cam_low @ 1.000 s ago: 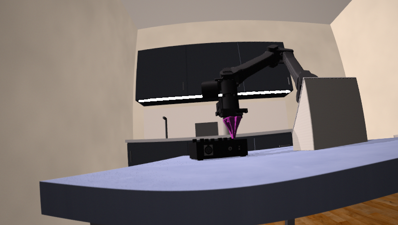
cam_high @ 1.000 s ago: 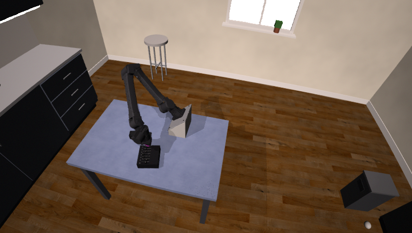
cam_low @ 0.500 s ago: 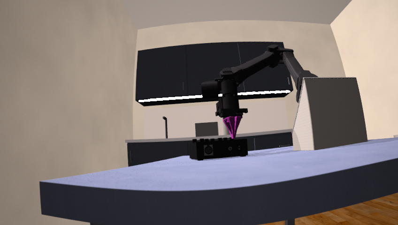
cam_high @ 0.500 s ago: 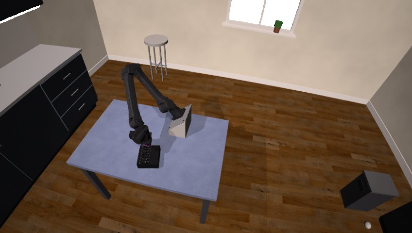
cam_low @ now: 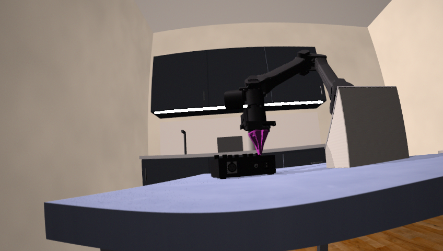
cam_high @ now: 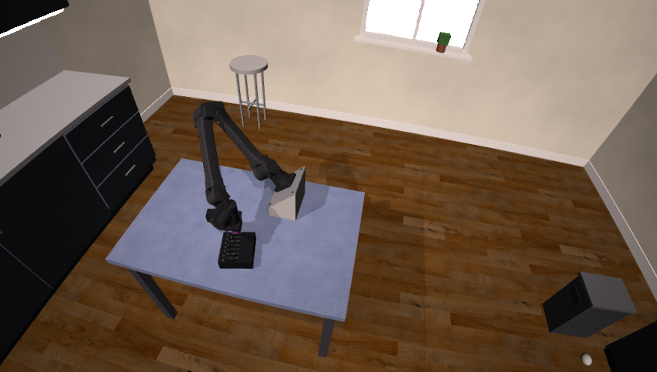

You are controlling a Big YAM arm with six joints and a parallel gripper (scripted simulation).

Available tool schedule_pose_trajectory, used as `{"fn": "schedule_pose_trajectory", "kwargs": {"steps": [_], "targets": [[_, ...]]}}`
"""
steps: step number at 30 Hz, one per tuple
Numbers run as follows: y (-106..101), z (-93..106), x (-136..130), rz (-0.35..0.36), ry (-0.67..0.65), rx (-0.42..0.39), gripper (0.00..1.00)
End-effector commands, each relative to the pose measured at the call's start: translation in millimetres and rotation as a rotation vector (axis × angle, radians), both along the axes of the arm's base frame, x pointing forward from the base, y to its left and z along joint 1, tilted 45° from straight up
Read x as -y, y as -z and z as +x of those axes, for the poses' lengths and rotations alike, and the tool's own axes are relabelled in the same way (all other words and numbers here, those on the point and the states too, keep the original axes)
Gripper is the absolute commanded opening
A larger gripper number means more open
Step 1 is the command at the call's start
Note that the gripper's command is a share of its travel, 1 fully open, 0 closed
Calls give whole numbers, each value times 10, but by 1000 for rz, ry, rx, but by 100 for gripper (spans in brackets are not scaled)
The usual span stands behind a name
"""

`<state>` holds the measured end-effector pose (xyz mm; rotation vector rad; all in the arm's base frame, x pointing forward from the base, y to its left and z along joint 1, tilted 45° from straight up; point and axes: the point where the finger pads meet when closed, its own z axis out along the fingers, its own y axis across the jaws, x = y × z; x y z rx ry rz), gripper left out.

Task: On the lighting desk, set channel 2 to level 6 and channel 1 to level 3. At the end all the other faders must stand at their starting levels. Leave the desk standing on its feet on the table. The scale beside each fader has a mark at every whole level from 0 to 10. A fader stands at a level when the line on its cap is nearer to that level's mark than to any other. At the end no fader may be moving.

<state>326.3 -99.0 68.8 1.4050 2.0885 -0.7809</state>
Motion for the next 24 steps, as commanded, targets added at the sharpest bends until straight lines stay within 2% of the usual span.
{"fn": "schedule_pose_trajectory", "kwargs": {"steps": [1, 24], "targets": [[-207, 177, 62, -6, 12, 46, 0], [-95, 174, -61, -4, 1, 38, 0]]}}
